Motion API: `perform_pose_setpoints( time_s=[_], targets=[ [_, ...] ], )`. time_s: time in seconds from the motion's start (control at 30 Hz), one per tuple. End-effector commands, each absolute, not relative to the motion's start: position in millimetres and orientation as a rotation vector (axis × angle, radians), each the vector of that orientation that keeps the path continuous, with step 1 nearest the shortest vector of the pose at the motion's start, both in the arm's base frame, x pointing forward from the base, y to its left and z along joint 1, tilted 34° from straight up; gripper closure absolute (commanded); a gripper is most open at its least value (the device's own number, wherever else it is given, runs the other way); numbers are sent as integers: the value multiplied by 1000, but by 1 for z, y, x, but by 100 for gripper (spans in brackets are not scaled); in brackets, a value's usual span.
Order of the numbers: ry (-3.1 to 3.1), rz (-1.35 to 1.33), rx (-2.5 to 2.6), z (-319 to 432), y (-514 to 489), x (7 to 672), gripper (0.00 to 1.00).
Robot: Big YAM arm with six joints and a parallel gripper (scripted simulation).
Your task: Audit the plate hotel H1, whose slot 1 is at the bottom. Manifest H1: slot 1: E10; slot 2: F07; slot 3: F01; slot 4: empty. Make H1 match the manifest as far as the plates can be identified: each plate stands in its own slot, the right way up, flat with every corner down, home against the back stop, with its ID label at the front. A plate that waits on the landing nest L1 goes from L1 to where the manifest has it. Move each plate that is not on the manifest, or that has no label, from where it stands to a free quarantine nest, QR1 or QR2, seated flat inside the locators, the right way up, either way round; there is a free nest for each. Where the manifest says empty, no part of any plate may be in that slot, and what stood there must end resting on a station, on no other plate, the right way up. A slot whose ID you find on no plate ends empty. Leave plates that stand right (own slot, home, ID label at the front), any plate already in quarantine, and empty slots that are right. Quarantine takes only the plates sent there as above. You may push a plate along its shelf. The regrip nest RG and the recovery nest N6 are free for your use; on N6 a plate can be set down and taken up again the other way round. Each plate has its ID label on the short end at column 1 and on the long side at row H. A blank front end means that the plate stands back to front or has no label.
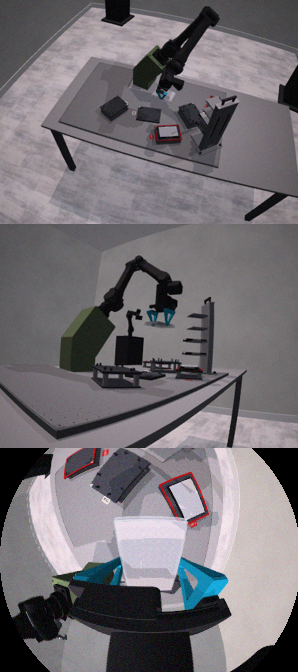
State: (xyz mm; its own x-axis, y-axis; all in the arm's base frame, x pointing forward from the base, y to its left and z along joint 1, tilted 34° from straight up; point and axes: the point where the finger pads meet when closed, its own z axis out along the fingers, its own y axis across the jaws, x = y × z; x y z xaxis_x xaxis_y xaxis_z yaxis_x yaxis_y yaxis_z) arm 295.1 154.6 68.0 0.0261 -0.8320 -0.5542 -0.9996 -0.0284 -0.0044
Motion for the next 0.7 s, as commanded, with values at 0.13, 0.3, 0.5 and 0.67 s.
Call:
perform_pose_setpoints(
  time_s=[0.13, 0.3, 0.5, 0.67],
  targets=[
    [1972, 575, -1774, 101, 172, 308, 14],
    [2027, 596, -1720, 111, 185, 303, 14],
    [2058, 610, -1687, 122, 202, 295, 14],
    [2110, 631, -1641, 125, 208, 288, 14]
  ],
)
